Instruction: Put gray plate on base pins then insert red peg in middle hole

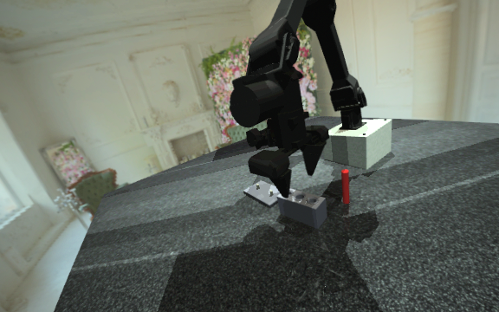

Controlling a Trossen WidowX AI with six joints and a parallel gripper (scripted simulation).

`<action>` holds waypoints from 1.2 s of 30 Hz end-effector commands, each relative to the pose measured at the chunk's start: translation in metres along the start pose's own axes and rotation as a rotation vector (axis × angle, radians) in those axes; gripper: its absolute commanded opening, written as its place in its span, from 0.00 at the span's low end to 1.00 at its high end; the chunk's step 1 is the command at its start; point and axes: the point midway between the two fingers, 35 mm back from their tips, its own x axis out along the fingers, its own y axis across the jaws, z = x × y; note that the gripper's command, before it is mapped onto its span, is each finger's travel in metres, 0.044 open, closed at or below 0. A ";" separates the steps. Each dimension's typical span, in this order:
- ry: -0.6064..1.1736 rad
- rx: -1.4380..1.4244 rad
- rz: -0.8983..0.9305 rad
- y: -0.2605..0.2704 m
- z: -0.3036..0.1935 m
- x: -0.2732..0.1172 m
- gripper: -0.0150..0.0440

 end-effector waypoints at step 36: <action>0.003 -0.005 0.007 0.001 0.001 0.060 1.00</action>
